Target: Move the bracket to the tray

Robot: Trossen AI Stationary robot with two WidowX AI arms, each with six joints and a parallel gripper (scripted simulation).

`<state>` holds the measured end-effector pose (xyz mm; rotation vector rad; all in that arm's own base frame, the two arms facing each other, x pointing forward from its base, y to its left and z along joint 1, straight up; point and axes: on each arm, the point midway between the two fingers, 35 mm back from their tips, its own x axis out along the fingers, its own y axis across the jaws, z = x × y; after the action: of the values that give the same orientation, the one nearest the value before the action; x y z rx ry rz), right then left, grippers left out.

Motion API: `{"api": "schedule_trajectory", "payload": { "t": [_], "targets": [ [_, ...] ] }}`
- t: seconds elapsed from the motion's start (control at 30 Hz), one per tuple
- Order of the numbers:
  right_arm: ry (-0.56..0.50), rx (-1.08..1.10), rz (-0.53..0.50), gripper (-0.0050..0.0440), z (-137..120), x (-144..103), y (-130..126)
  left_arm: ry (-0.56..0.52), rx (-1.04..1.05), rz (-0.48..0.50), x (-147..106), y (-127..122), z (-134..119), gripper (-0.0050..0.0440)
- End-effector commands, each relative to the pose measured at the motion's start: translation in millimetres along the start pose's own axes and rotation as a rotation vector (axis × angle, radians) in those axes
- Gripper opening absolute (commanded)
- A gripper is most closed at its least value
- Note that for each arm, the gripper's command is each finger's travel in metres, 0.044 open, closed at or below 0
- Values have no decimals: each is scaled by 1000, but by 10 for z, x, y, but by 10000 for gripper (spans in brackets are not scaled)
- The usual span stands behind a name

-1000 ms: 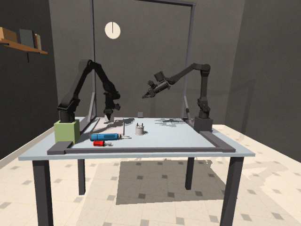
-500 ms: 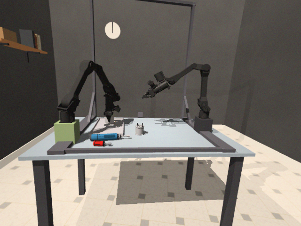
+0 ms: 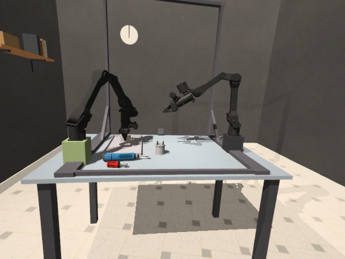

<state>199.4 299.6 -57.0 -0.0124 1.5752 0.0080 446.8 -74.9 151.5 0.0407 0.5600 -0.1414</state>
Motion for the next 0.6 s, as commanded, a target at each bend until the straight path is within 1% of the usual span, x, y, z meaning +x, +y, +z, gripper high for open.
{"api": "schedule_trajectory", "payload": {
  "t": [0.0,0.1,0.13,0.17,0.2,0.23,0.27,0.37,0.43,0.47,0.5,0.53,0.57],
  "targets": [
    [-11,-6,13,-50,15,-32,30,-27,0,-2,-40,-4,106,440],
    [-8,-6,9,-50,10,3,20,-27,0,-2,-40,-4,106,440],
    [-16,-6,20,-50,26,-36,44,-27,0,-2,-40,-4,106,440],
    [-9,-6,10,-50,13,10,24,-27,0,-2,-40,-4,106,440],
    [-16,-6,21,-50,28,-31,46,-27,0,-2,-40,-4,106,440],
    [-9,-6,10,-50,13,21,24,-27,0,-2,-40,-4,106,440],
    [-14,-6,17,-50,22,-6,38,-27,0,-2,-40,-4,106,440],
    [-8,-6,8,-50,9,44,18,-27,0,-2,-40,-4,106,440],
    [-8,-6,8,-50,9,44,18,-27,0,-2,-40,-4,106,440],
    [-18,-3,25,-50,36,-21,55,-27,0,-2,-40,-4,106,440],
    [-15,-3,20,-50,29,15,45,-27,0,-2,-40,-4,106,440],
    [-17,-3,24,-50,35,0,54,-27,0,-2,-40,-4,106,440],
    [-9,-3,12,-50,19,57,30,-27,0,-2,-40,-4,106,440]
  ]
}}
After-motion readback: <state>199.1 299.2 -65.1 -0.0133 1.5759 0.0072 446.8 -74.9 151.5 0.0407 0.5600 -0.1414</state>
